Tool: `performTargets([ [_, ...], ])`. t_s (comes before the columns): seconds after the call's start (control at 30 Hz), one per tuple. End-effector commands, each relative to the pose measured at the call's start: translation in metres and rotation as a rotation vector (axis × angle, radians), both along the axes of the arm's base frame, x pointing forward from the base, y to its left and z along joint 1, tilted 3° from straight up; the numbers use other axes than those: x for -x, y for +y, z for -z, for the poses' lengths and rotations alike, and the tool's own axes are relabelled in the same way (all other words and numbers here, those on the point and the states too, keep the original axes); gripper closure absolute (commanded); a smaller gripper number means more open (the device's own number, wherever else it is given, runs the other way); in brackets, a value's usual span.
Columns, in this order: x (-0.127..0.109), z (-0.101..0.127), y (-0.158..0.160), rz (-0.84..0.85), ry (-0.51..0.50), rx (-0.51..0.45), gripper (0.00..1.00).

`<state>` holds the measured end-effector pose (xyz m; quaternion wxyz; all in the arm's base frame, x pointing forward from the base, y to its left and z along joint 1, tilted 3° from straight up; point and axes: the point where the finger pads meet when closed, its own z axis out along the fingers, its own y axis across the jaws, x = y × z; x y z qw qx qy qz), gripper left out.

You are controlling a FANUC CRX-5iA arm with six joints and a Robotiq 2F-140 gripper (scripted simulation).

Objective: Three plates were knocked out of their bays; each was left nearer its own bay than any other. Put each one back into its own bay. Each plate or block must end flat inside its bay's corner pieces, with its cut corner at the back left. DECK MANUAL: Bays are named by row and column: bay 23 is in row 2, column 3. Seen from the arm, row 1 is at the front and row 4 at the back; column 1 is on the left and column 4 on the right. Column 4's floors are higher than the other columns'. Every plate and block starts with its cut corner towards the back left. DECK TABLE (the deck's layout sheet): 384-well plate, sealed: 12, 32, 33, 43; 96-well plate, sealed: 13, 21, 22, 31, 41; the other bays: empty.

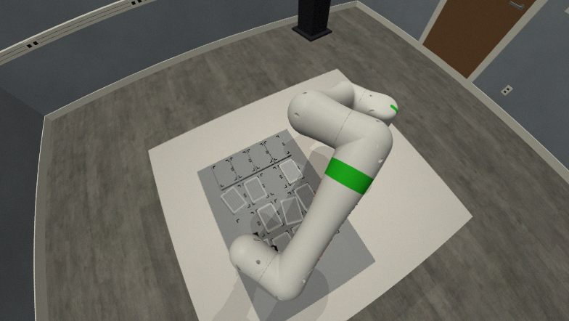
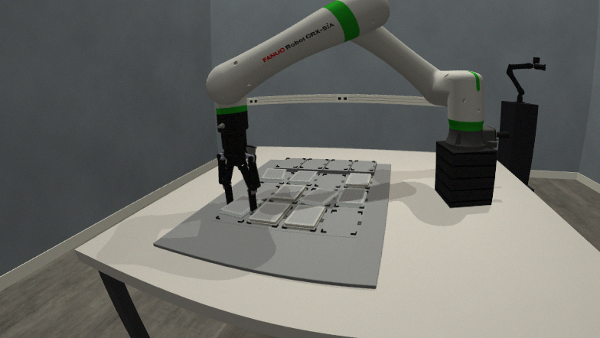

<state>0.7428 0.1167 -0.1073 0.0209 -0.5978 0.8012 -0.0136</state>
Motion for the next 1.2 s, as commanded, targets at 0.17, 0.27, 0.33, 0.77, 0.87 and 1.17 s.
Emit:
performTargets([
  [0.17,-0.0009,-0.0022,0.0001,0.000,-0.003,0.000,0.40],
  [0.27,-0.0009,-0.0024,0.0001,0.000,-0.003,0.000,0.40],
  [0.33,-0.0009,-0.0024,0.0001,0.000,-0.003,0.000,0.40],
  [0.77,-0.0009,-0.0024,0.0001,0.000,-0.002,0.000,0.41],
  [0.87,-0.0009,-0.0024,0.0001,0.000,-0.002,0.000,0.41],
  [1.17,-0.0009,-0.0024,0.0001,0.000,-0.002,0.000,0.42],
])
